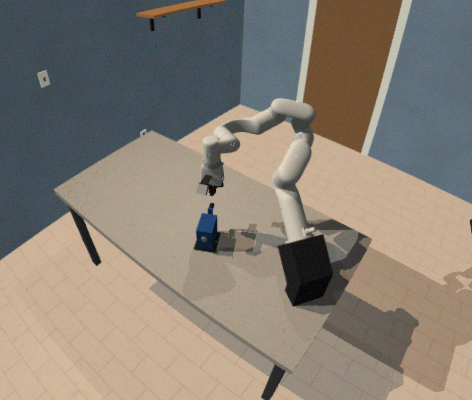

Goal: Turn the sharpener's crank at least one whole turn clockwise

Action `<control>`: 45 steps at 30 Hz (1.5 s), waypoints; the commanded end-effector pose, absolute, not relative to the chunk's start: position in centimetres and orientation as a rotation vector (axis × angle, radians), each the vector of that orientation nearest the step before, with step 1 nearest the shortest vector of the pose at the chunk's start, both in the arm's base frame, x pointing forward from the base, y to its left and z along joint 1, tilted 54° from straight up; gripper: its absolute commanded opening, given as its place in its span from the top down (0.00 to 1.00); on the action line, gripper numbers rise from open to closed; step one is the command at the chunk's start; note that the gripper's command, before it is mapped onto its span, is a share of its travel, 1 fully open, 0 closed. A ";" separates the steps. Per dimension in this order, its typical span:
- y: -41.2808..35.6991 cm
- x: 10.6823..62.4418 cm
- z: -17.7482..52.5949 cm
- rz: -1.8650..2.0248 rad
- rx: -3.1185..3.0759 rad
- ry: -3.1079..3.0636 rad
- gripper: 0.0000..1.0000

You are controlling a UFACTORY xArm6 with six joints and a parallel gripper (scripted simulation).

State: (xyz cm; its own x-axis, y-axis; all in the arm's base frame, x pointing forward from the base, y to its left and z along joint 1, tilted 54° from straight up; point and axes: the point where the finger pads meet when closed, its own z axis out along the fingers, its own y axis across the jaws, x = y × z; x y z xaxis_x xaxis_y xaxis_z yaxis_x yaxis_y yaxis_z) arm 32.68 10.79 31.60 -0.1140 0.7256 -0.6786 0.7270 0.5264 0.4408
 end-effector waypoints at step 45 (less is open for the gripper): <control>10.8 32.8 31.8 0.725 2.176 0.738 1.00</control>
State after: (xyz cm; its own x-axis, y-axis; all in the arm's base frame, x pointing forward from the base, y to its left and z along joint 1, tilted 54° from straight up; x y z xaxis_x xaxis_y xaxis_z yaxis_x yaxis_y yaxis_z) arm 32.75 10.76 31.71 0.6323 0.7581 0.1597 0.3799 -0.4830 0.7889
